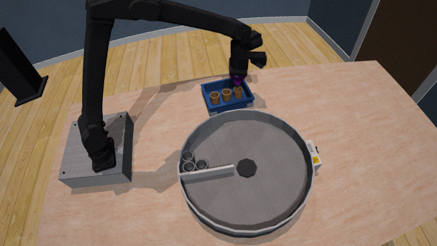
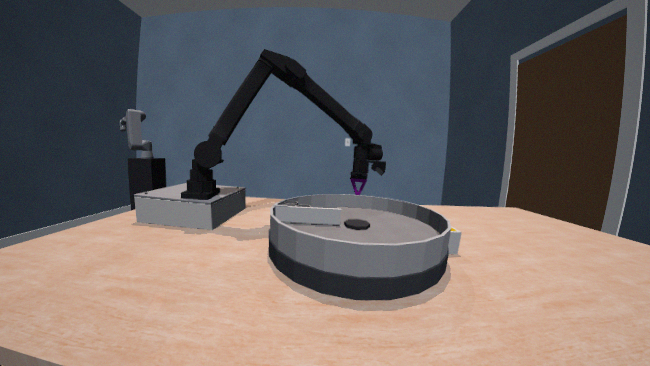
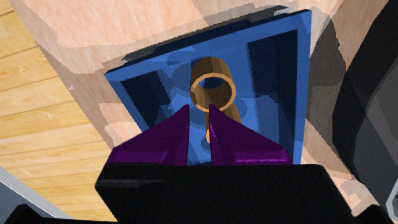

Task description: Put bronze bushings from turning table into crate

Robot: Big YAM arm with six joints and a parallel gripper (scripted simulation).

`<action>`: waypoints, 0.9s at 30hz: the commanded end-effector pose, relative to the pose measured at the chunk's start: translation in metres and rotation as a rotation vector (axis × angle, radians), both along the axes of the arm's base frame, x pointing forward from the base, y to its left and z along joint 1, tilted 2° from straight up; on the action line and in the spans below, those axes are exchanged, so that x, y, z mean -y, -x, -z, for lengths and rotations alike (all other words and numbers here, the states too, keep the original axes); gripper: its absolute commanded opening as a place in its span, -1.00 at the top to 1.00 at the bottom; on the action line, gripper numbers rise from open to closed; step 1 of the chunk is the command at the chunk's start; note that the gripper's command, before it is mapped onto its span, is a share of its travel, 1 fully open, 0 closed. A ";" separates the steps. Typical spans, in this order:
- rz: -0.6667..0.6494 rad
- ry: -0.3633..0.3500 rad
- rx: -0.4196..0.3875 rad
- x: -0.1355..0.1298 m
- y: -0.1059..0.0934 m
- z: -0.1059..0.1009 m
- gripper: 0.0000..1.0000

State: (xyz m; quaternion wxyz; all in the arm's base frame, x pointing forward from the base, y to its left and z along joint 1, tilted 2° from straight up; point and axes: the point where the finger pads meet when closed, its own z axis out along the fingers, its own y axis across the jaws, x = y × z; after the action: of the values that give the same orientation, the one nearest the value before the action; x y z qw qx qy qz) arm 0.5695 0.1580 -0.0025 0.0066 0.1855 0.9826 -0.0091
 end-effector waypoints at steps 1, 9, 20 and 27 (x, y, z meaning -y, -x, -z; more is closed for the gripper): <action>-0.004 -0.028 0.100 -0.009 -0.028 -0.055 0.69; -0.004 -0.028 0.100 -0.010 -0.027 -0.065 0.69; -0.004 -0.028 0.101 -0.011 -0.026 -0.083 0.69; -0.004 -0.029 0.102 -0.012 -0.025 -0.091 0.69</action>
State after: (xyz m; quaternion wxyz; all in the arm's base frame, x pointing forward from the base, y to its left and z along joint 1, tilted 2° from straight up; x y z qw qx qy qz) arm 0.5706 0.1583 0.0335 0.0066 0.1855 0.9826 -0.0091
